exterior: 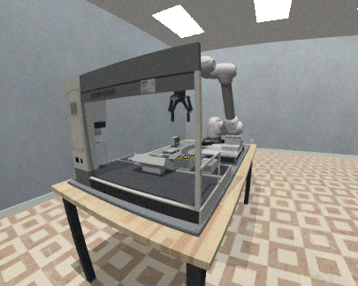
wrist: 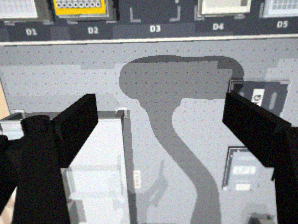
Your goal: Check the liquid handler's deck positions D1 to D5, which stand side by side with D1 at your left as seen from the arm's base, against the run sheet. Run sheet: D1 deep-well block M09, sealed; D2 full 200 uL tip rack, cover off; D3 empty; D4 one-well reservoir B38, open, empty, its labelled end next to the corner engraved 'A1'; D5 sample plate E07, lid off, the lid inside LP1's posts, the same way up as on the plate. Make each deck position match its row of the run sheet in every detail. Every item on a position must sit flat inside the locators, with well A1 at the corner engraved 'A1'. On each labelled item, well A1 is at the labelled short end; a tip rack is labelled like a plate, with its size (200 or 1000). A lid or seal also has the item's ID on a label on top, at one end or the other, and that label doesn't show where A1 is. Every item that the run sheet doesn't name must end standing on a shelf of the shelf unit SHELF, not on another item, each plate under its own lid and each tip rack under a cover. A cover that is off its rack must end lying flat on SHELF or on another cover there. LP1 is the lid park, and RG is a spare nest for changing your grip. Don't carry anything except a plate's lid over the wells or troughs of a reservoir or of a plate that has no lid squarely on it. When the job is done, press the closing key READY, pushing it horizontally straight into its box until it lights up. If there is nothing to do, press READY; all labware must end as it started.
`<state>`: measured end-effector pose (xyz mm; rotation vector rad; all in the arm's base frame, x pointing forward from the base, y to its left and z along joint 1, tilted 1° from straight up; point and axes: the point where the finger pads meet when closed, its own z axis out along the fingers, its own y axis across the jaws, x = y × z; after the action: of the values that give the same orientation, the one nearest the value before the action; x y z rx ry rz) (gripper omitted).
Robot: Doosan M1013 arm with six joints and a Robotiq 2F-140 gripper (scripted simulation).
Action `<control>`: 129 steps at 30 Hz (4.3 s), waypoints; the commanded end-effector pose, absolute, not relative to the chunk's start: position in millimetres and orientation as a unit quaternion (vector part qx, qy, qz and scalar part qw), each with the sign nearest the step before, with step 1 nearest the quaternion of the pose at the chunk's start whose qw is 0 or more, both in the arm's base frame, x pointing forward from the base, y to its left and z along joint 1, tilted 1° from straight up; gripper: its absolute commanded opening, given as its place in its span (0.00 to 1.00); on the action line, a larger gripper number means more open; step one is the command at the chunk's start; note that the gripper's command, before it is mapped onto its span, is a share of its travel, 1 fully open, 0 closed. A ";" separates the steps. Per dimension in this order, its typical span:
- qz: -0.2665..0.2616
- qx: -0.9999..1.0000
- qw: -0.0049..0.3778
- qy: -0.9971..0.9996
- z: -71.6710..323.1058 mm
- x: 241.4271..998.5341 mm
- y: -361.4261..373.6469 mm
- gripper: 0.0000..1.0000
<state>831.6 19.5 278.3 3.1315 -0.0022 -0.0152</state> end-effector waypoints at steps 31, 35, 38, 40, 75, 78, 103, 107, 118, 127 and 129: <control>-0.008 1.000 0.007 0.009 277.2 863.4 -28.9 0.79; -0.008 1.000 0.007 0.009 277.3 874.5 -45.5 0.79; -0.008 1.000 0.007 0.009 277.3 882.9 -57.9 0.79; -0.008 1.000 0.007 0.009 277.3 885.6 -62.1 0.79; -0.008 1.000 0.006 0.008 277.5 969.2 -186.3 0.79; -0.008 1.000 0.006 0.008 277.6 977.5 -198.7 0.79; -0.008 1.000 0.006 0.009 275.9 1000.6 -228.9 0.79; -0.008 1.000 0.006 0.009 276.0 1000.6 -228.9 0.79; -0.008 1.000 0.006 0.009 276.0 1000.6 -228.9 0.79; -0.008 1.000 0.006 0.009 276.0 1000.6 -228.9 0.79; -0.008 1.000 0.006 0.009 276.0 1000.6 -228.9 0.79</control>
<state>1000.5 -228.1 279.4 3.1311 0.0216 -0.0148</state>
